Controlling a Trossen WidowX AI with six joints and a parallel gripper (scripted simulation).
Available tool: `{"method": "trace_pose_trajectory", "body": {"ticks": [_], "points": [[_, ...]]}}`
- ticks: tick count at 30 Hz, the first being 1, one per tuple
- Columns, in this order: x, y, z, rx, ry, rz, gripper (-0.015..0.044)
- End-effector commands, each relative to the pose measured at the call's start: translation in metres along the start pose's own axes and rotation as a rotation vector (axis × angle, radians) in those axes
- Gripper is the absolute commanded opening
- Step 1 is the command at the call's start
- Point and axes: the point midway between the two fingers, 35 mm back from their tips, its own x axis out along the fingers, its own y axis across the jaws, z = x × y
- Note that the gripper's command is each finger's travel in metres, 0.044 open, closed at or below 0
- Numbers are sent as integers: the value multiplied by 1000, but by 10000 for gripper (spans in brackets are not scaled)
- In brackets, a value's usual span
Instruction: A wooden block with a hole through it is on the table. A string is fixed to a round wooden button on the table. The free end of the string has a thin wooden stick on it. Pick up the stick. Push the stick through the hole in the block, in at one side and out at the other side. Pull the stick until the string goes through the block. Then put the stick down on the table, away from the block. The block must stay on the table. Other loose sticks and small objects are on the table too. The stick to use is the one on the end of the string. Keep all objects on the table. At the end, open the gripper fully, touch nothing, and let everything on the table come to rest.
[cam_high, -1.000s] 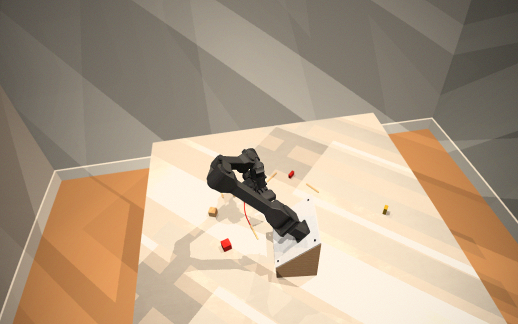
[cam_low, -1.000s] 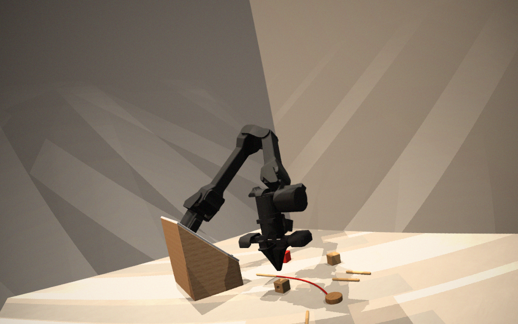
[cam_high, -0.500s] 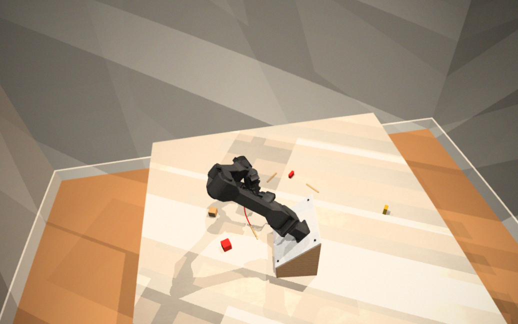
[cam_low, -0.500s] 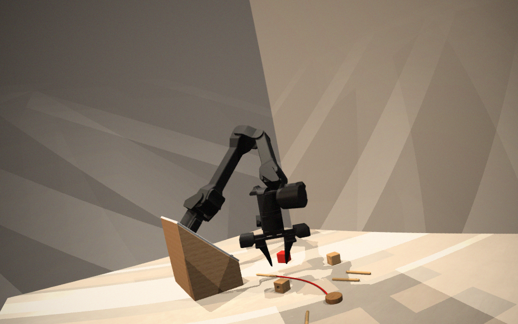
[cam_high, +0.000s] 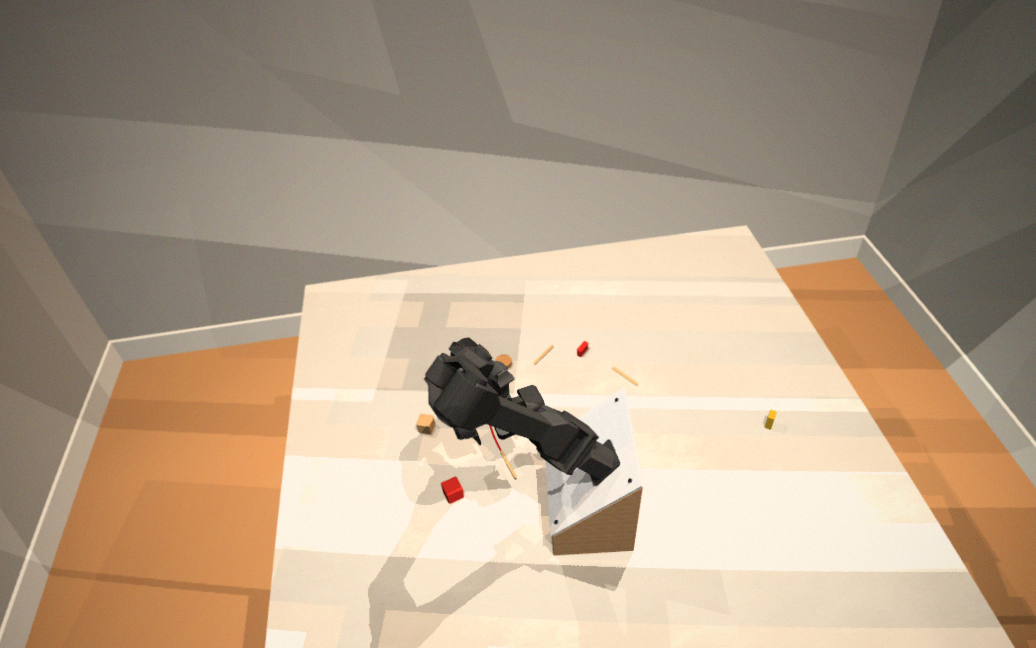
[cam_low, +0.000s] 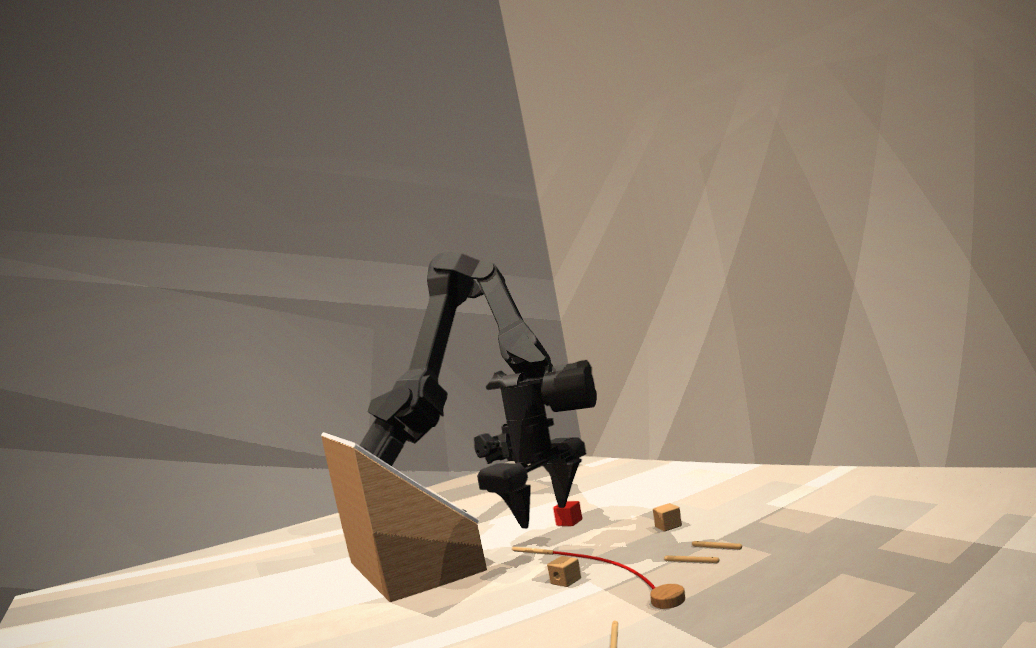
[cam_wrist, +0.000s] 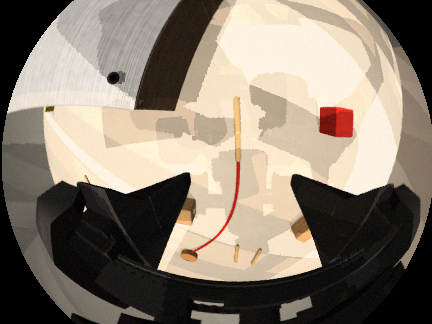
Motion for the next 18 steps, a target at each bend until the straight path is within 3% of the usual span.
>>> {"method": "trace_pose_trajectory", "body": {"ticks": [1,3,15,18], "points": [[0,0,3,-50,5,4,440],[0,0,3,-50,5,4,440],[0,0,3,-50,5,4,125],[0,0,3,-50,5,4,120]]}}
